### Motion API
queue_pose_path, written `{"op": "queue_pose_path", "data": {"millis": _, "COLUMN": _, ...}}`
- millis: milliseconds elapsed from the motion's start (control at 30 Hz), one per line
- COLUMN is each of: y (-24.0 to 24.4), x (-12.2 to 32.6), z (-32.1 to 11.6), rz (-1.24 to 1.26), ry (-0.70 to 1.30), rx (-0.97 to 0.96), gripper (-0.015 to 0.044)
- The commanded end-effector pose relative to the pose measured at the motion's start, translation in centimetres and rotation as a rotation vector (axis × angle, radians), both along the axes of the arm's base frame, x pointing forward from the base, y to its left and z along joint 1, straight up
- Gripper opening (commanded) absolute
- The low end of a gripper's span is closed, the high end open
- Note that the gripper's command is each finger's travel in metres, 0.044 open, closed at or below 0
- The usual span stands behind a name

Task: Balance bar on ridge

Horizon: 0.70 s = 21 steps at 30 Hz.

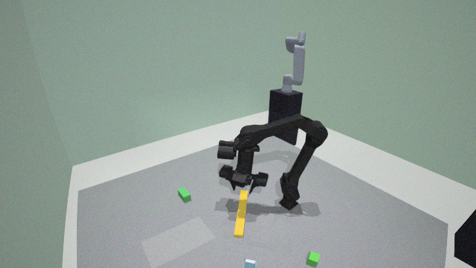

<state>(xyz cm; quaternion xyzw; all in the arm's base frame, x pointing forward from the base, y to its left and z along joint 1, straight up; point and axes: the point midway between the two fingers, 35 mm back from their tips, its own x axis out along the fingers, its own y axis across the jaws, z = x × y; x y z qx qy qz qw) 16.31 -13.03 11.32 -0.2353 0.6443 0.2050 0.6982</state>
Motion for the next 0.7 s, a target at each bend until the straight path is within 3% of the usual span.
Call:
{"op": "queue_pose_path", "data": {"millis": 0, "y": 0.7, "x": 0.6, "z": 0.1, "rz": 0.067, "ry": 0.028, "rx": -0.002, "gripper": 0.0315}}
{"op": "queue_pose_path", "data": {"millis": 400, "y": 1.9, "x": 1.5, "z": -0.1, "rz": 0.173, "ry": 0.071, "rx": -0.002, "gripper": 0.0315}}
{"op": "queue_pose_path", "data": {"millis": 667, "y": 1.9, "x": 1.5, "z": -4.2, "rz": 0.173, "ry": 0.072, "rx": -0.002, "gripper": 0.0315}}
